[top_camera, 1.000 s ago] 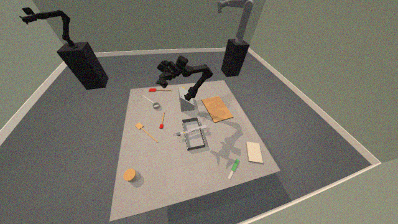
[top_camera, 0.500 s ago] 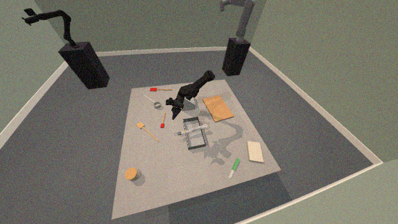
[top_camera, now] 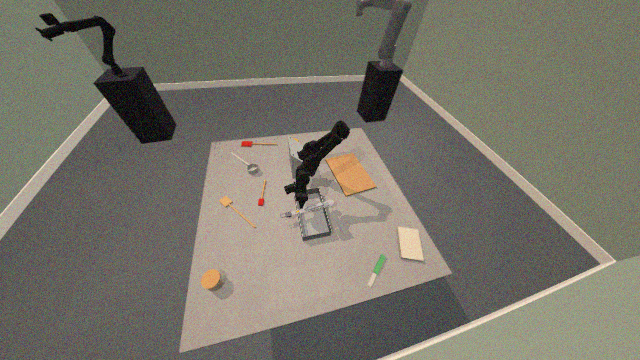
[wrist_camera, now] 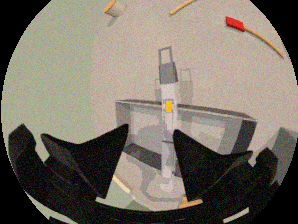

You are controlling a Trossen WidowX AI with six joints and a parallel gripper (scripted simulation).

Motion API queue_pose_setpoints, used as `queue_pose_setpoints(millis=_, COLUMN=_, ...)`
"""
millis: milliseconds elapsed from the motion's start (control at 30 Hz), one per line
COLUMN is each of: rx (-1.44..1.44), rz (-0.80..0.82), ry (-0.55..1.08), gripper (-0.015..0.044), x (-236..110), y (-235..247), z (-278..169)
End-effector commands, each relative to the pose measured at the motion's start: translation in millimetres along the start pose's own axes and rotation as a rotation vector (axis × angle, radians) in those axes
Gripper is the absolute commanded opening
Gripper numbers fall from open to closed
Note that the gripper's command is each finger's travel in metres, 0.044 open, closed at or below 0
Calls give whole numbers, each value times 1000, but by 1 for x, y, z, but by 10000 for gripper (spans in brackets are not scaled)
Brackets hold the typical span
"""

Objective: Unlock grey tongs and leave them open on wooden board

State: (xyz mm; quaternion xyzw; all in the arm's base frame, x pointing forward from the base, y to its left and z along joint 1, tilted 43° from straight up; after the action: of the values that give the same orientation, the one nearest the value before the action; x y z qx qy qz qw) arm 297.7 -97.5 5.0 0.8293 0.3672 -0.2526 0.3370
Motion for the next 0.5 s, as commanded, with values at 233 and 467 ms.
queue_pose_setpoints(millis=233, rx=24, rz=-58, ry=29, gripper=260, x=3, y=-25, z=-3)
queue_pose_setpoints(millis=467, rx=24, rz=-58, ry=29, gripper=260, x=6, y=-25, z=-2)
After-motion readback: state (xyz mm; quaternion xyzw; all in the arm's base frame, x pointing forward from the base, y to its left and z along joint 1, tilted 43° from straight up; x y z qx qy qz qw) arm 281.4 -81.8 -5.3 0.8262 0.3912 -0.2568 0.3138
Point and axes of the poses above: the point midway between the two fingers, 35 mm back from their tips, its own x axis out along the fingers, its own y axis across the jaws, z = x × y, the point moved 6 cm from there along -x, back along the fingers, and after that the axes turned 1 degree about -x, right-handed, at the moved point
